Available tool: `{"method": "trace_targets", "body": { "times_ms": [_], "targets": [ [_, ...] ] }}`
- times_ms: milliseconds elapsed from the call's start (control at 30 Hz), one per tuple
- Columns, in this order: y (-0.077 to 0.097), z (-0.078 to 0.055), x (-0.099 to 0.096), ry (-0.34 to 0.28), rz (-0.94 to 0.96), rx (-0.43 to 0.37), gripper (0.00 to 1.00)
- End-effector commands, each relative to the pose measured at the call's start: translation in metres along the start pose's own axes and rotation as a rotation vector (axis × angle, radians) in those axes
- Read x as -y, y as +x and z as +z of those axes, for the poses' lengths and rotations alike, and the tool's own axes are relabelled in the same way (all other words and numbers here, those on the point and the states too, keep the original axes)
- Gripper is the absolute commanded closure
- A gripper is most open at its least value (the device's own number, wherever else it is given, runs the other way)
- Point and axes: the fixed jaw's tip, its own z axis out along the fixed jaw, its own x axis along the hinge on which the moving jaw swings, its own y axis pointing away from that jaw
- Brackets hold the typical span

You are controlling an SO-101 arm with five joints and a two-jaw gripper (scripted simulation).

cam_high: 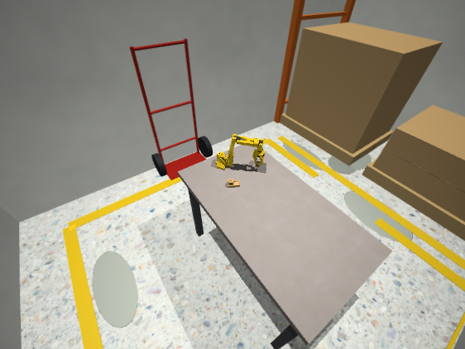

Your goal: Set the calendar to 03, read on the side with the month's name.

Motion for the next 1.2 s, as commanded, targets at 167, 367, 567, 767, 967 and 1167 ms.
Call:
{"method": "trace_targets", "body": {
  "times_ms": [167, 367, 567, 767, 967, 1167],
  "targets": [
    [-0.0083, -0.0077, 0.0095, 0.074, -0.025, 0.025, 1.0],
    [-0.0083, -0.0077, 0.0095, 0.074, -0.025, 0.025, 1.0],
    [-0.0083, -0.0077, 0.0095, 0.074, -0.025, 0.025, 1.0],
    [-0.0083, -0.0075, 0.0095, 0.074, -0.025, 0.025, 1.0],
    [-0.0084, -0.0043, 0.0097, 0.074, -0.025, 0.025, 1.0],
    [-0.0084, -0.0017, 0.0099, 0.074, -0.025, 0.025, 1.0]
  ]
}}
